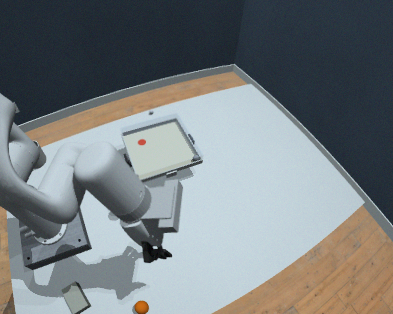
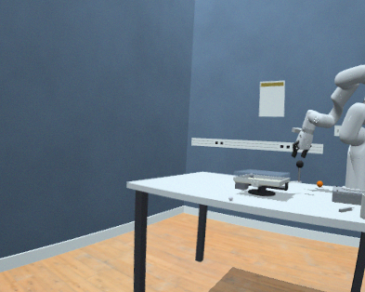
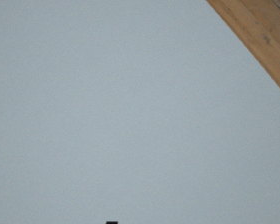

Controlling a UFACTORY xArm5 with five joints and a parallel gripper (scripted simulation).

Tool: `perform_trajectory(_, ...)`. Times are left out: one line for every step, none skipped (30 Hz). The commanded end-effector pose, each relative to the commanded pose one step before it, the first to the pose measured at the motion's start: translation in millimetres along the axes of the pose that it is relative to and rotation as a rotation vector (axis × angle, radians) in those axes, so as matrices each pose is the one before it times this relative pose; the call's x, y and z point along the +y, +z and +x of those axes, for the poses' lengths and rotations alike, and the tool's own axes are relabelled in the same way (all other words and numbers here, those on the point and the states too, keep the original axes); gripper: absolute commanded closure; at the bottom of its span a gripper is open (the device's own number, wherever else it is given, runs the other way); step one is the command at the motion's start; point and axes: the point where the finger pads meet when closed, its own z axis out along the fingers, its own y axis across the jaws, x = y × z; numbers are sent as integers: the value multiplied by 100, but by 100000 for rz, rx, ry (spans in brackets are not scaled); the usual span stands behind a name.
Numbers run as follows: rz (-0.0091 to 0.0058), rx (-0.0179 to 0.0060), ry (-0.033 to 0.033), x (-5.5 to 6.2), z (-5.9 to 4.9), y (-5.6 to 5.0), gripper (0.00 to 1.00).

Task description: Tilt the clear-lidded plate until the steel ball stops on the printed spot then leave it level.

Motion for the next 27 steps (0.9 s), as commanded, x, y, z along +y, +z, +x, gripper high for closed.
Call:
perform_trajectory(3864,-9134,7569,-4936,-1803,-1218,0)
perform_trajectory(0,0,0,0,0,0,0)
perform_trajectory(737,-3885,2869,-1787,-1283,-339,0)
perform_trajectory(0,0,0,0,0,0,0)
perform_trajectory(0,0,0,0,0,0,0)
perform_trajectory(0,0,0,0,0,0,0)
perform_trajectory(230,-3757,2730,-1565,-1398,-326,0)
perform_trajectory(0,0,0,0,0,0,0)
perform_trajectory(-219,-3525,2562,-1326,-1457,-307,0)
perform_trajectory(0,0,0,0,0,0,0)
perform_trajectory(0,0,0,0,0,0,0)
perform_trajectory(-584,-3209,2368,-1084,-1458,-281,0)
perform_trajectory(0,0,0,0,0,0,0)
perform_trajectory(-848,-2838,2151,-854,-1405,-252,0)
perform_trajectory(0,0,0,0,0,0,0)
perform_trajectory(-1005,-2436,1915,-648,-1305,-220,0)
perform_trajectory(0,0,0,0,0,0,0)
perform_trajectory(-1060,-2029,1664,-473,-1167,-186,0)
perform_trajectory(0,0,0,0,0,0,0)
perform_trajectory(-1024,-1636,1404,-331,-1003,-153,0)
perform_trajectory(0,0,0,0,0,0,0)
perform_trajectory(0,0,0,0,0,0,0)
perform_trajectory(0,0,0,0,0,0,0)
perform_trajectory(-916,-1272,1140,-222,-823,-121,0)
perform_trajectory(-758,-945,881,-142,-640,-91,0)
perform_trajectory(-572,-659,635,-86,-463,-64,0)
perform_trajectory(-384,-419,413,-49,-302,-41,0)
